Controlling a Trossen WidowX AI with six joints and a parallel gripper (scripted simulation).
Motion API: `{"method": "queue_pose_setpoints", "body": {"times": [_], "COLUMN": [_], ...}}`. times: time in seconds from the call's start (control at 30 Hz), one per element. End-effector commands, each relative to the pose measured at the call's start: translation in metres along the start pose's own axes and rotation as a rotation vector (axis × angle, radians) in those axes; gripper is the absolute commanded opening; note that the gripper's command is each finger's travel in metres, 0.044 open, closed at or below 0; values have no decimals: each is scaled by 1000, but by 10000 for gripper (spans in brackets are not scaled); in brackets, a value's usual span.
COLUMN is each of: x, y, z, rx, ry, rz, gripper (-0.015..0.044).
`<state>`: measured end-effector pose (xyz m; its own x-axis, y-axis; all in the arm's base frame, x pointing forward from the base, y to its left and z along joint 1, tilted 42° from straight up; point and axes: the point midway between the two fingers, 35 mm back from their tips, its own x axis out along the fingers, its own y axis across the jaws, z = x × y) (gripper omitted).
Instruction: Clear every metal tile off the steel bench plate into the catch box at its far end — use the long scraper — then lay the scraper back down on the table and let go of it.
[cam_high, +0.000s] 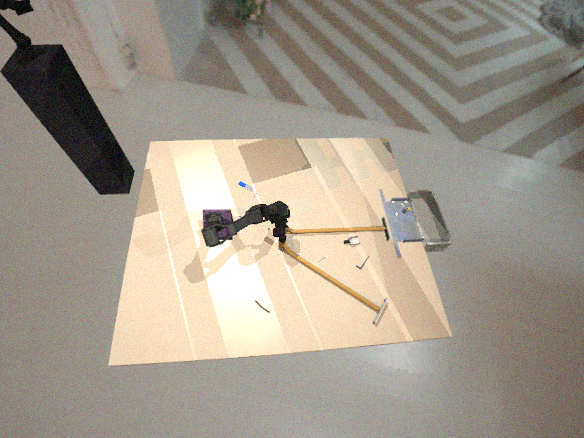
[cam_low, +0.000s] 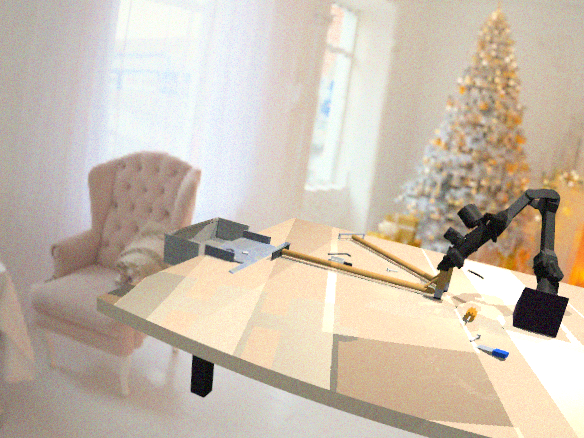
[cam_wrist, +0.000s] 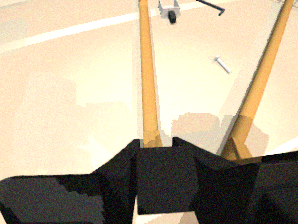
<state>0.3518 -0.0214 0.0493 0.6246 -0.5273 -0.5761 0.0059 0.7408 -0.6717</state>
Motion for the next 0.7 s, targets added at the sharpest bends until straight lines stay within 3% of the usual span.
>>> {"method": "queue_pose_setpoints", "body": {"times": [0.0, 0.67], "x": [-1, -2], "y": [8, 34], "z": [1, 0], "rx": [-7, -4], "ry": [-3, 2], "rz": [7, 13], "gripper": [0, 0]}}
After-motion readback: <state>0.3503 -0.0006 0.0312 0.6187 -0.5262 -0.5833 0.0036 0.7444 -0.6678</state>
